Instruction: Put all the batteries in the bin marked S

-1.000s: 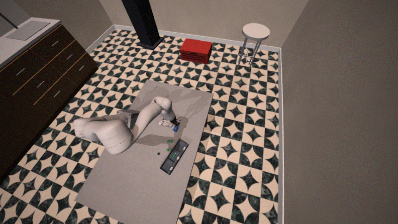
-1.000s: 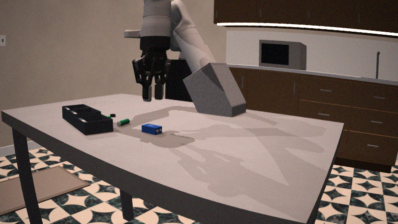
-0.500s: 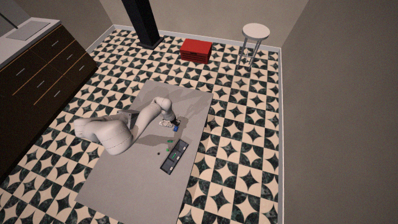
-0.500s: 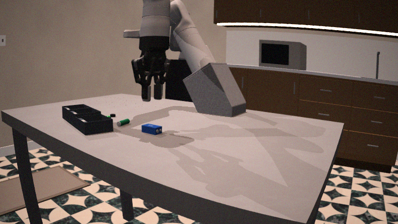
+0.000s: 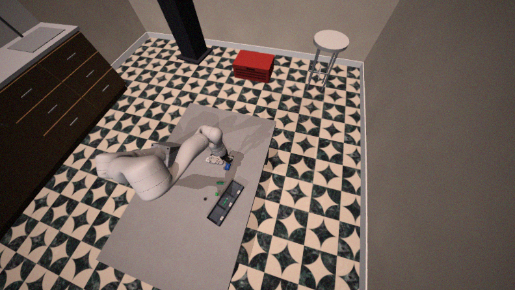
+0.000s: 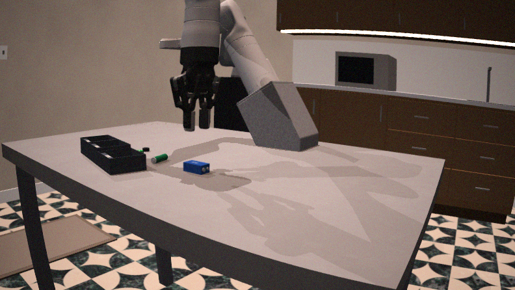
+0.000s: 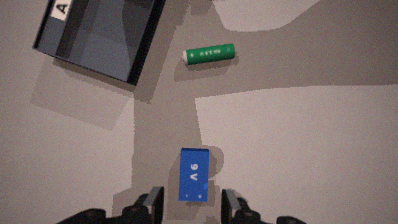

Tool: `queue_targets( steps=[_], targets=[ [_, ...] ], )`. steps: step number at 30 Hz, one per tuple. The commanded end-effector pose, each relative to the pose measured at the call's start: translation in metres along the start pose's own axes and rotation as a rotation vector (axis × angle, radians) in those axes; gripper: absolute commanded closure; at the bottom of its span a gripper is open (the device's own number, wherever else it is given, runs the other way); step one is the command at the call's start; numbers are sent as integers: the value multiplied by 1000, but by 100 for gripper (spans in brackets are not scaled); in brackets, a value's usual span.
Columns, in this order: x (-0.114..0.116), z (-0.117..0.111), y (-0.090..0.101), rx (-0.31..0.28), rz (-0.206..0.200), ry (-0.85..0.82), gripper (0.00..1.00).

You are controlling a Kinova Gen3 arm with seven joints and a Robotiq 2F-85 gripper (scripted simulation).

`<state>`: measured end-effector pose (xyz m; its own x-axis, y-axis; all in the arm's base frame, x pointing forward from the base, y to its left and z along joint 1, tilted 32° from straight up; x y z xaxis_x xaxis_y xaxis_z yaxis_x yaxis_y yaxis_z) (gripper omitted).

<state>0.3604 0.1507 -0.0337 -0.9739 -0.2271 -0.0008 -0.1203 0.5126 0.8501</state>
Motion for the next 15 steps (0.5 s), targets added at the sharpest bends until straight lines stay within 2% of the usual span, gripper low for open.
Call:
queue_targets(
  steps=[1,4,6,15],
  targets=[
    [0,0,1,-1,-2,0,58],
    [0,0,-11,-1,-2,0,58],
    [0,0,-11,-1,-2,0,58],
    [3,0,-47,-1,-2,0,58]
  ],
)
Point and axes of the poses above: the point where the finger pads meet when closed, its own y axis back along the fingers, its own x axis across the jaws, z = x × y, the point moved 5 cm from there along y, back along the fingers
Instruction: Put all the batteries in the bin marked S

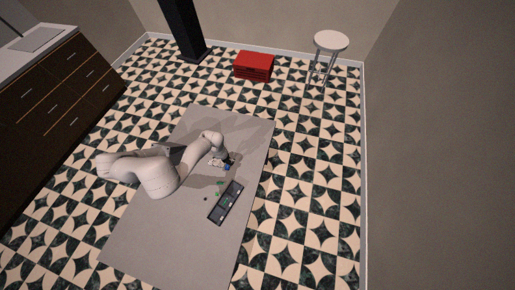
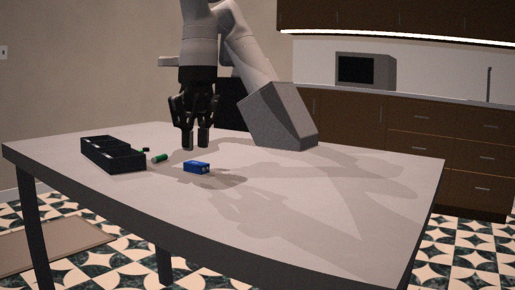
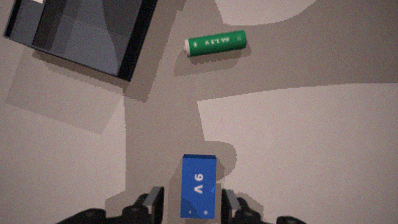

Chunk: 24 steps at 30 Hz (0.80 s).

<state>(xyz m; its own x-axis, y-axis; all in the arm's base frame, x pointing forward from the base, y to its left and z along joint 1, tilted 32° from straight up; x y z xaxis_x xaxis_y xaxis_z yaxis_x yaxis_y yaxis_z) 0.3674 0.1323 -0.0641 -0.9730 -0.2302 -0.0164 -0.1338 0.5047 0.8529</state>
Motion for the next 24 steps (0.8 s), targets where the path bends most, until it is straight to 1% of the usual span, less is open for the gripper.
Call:
queue_targets(
  steps=[1,5,20,24],
  targets=[
    [6,1,-15,5,13,5,58],
    [7,1,-29,5,13,5,58],
    [4,1,-29,5,13,5,58],
    [4,1,-32,5,13,5,58]
  ],
)
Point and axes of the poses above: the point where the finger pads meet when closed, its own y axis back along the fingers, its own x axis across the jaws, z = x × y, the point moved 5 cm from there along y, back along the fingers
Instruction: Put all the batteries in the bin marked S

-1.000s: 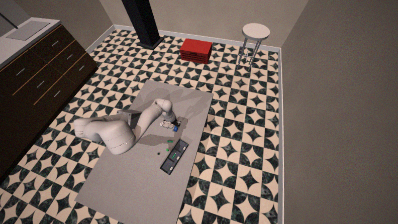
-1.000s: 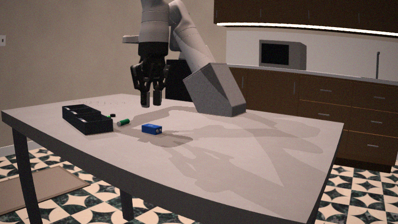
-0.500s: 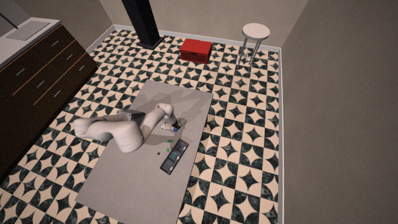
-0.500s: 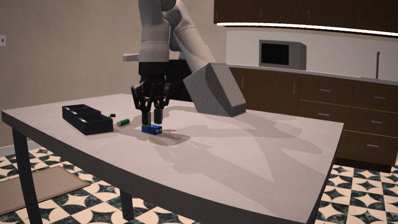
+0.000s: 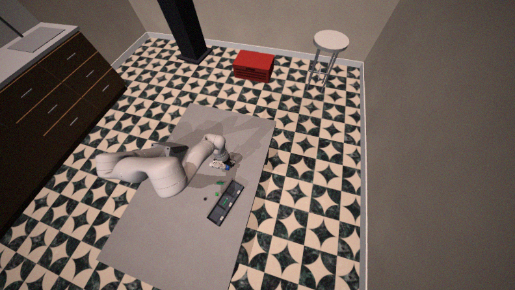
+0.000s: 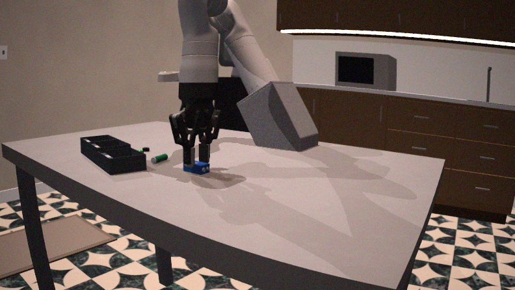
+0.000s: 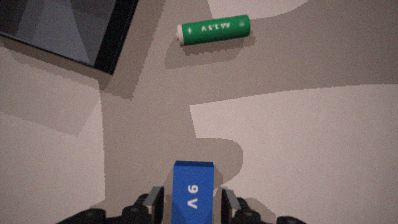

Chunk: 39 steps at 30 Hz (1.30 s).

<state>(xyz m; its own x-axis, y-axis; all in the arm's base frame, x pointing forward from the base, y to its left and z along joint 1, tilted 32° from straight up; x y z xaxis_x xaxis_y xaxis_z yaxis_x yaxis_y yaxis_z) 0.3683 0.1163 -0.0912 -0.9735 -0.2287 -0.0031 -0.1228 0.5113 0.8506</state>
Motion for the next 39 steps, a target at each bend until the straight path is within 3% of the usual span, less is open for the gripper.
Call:
queue_targets(
  steps=[1,20,21,39],
  targets=[
    [0,0,-1,0,1,0,58],
    [0,0,-9,0,1,0,58],
    [0,0,-9,0,1,0,78],
    [0,0,-9,0,1,0,78]
  ],
)
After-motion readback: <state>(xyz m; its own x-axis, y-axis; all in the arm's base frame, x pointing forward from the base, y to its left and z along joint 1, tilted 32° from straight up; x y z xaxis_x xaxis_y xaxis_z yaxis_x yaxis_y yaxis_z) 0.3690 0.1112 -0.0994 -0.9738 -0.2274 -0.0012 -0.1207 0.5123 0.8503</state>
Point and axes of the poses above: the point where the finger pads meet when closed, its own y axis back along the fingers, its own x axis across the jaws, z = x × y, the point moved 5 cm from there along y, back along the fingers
